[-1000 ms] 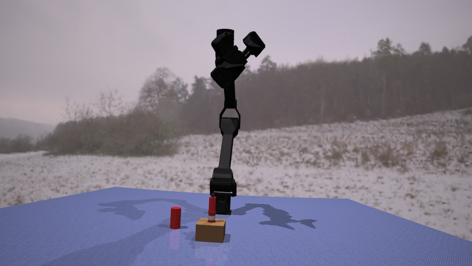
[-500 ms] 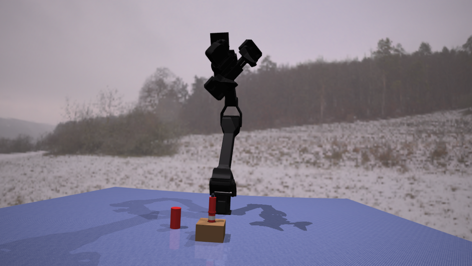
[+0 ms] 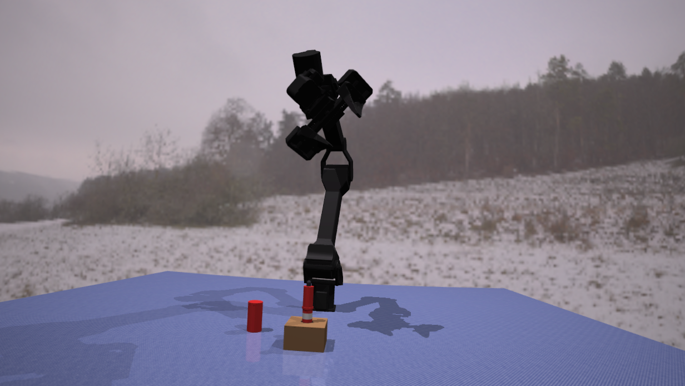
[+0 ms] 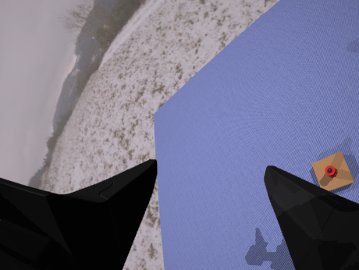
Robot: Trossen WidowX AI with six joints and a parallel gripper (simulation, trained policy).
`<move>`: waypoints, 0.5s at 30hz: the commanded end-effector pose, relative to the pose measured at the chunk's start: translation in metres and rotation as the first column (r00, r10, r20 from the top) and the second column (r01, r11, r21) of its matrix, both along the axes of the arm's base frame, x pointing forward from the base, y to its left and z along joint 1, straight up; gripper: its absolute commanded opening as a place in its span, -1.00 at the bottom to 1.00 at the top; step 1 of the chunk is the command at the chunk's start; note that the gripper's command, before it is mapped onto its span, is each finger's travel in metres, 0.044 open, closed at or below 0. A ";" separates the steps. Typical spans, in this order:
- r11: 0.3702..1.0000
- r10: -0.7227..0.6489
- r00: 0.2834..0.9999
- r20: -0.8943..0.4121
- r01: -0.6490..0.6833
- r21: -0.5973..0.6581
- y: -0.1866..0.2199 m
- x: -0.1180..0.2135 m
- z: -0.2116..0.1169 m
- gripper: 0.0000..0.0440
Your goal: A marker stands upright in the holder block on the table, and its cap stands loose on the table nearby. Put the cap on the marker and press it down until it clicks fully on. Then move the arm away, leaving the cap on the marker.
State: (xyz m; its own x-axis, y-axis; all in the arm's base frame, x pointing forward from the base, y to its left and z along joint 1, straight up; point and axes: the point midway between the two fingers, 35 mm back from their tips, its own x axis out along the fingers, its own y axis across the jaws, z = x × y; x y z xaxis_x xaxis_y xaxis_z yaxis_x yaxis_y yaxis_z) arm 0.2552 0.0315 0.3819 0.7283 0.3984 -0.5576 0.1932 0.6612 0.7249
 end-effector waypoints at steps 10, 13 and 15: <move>0.999 -0.028 0.991 -0.130 0.025 -0.025 -0.018 0.004 -0.032 0.51; 0.999 -0.036 0.987 -0.159 0.032 -0.032 -0.023 0.004 -0.039 0.51; 0.999 -0.042 0.983 -0.178 0.036 -0.037 -0.026 0.005 -0.043 0.50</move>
